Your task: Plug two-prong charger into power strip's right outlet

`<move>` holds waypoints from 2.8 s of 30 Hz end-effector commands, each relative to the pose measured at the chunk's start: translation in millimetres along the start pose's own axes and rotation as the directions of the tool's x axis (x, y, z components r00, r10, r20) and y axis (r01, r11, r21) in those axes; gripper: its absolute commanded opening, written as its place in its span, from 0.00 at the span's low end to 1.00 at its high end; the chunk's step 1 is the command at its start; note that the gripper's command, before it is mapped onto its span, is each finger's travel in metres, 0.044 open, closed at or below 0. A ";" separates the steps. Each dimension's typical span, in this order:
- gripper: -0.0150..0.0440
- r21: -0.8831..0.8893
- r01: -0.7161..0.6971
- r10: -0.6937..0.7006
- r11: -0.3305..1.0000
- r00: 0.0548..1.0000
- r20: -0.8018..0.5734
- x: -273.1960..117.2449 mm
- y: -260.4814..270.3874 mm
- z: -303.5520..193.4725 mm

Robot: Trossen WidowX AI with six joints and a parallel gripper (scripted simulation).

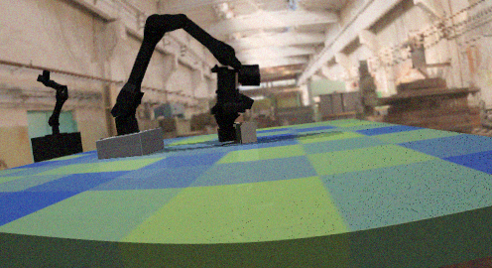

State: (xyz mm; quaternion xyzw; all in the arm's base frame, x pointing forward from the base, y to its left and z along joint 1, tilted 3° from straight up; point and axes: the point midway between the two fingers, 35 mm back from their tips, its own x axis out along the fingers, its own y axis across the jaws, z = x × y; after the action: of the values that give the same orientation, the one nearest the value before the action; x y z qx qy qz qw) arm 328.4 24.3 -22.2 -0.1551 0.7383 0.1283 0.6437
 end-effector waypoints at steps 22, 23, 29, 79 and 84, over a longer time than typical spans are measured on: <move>1.00 0.000 0.001 -0.001 1.000 1.000 0.004 0.0 -0.2 0.1; 1.00 0.000 0.001 -0.001 1.000 1.000 0.004 0.0 -0.2 -0.1; 1.00 0.000 0.001 -0.001 1.000 1.000 0.009 0.2 -0.2 -1.5; 1.00 0.001 0.002 -0.002 1.000 0.999 0.040 2.2 -0.9 -19.9; 1.00 0.001 0.002 -0.002 1.000 0.999 0.040 2.7 -1.3 -25.7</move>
State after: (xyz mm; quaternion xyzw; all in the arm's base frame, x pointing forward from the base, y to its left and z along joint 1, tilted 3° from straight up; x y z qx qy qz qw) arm 309.5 14.3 -21.3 -0.1527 0.7256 0.1271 0.6589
